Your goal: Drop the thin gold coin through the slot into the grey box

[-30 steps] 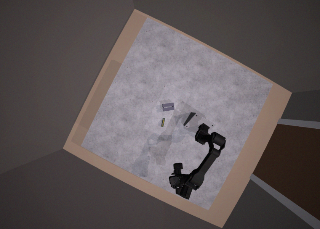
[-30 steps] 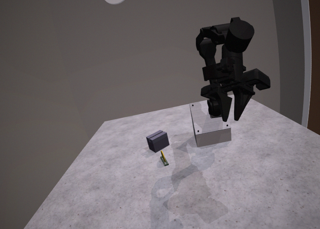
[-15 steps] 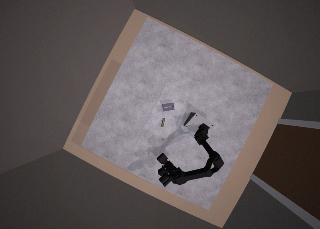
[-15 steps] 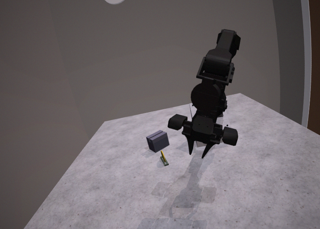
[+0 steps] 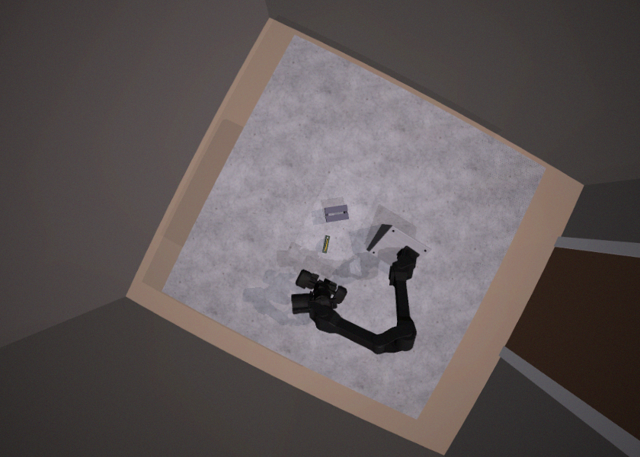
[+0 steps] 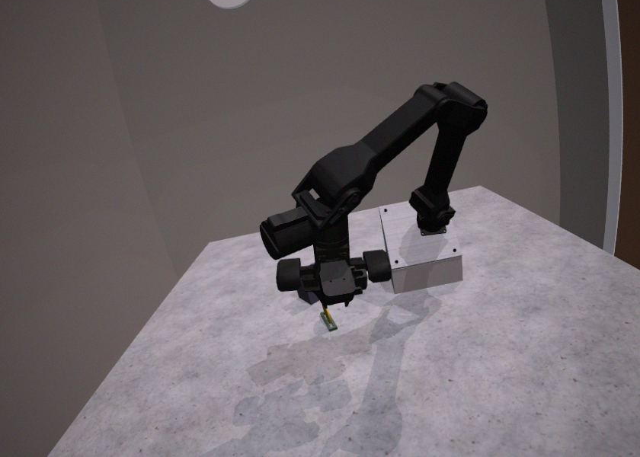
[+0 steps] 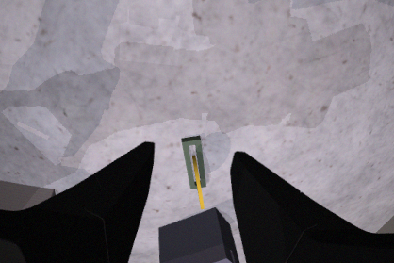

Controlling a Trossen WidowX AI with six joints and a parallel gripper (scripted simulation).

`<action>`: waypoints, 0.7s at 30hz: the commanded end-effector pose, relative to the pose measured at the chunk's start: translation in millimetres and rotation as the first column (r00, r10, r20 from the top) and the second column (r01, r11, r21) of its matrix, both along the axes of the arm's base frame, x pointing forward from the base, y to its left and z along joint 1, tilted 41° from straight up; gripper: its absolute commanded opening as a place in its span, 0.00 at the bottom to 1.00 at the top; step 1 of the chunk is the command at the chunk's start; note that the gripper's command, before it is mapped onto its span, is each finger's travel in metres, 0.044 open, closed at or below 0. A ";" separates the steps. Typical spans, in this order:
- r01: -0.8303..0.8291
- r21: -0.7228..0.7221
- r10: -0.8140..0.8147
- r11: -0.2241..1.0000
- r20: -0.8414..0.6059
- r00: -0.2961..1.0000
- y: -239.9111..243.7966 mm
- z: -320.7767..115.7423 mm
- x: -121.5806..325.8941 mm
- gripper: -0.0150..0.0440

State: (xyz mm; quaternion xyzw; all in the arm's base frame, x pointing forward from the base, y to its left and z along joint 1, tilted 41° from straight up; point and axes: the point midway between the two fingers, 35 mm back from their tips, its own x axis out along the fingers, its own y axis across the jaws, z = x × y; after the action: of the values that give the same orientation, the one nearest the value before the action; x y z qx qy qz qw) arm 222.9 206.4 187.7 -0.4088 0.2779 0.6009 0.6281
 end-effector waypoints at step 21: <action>-0.299 0.138 0.294 0.944 0.058 0.954 -70.9 -100.3 57.3 0.53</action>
State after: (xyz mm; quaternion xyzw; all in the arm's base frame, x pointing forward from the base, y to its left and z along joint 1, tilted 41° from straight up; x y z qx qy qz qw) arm 285.7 122.4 104.1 -0.4180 0.1540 0.6926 0.5673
